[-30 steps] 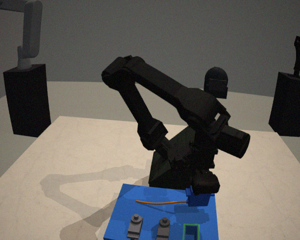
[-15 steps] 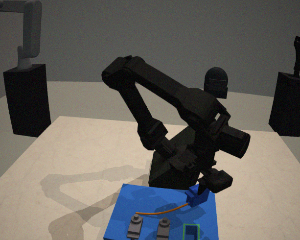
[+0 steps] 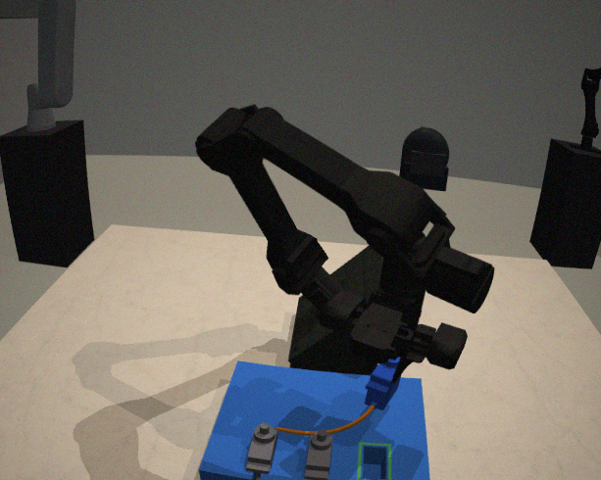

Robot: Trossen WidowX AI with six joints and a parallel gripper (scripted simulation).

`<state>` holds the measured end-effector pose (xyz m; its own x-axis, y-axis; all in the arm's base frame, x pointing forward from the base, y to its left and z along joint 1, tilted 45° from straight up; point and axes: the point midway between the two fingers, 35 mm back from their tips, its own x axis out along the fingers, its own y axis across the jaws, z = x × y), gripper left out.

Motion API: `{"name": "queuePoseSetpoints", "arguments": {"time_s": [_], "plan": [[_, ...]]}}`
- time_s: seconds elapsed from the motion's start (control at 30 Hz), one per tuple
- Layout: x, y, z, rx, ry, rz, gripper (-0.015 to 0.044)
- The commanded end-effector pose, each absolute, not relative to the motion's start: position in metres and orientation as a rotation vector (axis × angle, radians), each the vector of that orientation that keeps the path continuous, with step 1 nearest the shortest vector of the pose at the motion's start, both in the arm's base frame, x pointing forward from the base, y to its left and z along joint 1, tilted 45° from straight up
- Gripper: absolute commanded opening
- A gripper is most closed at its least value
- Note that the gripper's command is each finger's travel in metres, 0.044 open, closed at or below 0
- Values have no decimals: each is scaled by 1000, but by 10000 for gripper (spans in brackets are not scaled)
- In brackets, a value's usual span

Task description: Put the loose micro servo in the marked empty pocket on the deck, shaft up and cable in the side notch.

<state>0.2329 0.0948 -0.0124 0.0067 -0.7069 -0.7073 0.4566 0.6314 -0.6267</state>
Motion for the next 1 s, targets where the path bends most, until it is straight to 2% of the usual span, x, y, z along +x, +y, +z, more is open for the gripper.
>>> {"name": "queuePoseSetpoints", "arguments": {"time_s": [0.0, 0.5, 0.97], "plan": [[233, 96, -13, -339, 1334, -841, 0], [235, 96, -13, -566, 1458, -646, 0], [288, 94, -10, -565, 1455, -647, 0]]}}
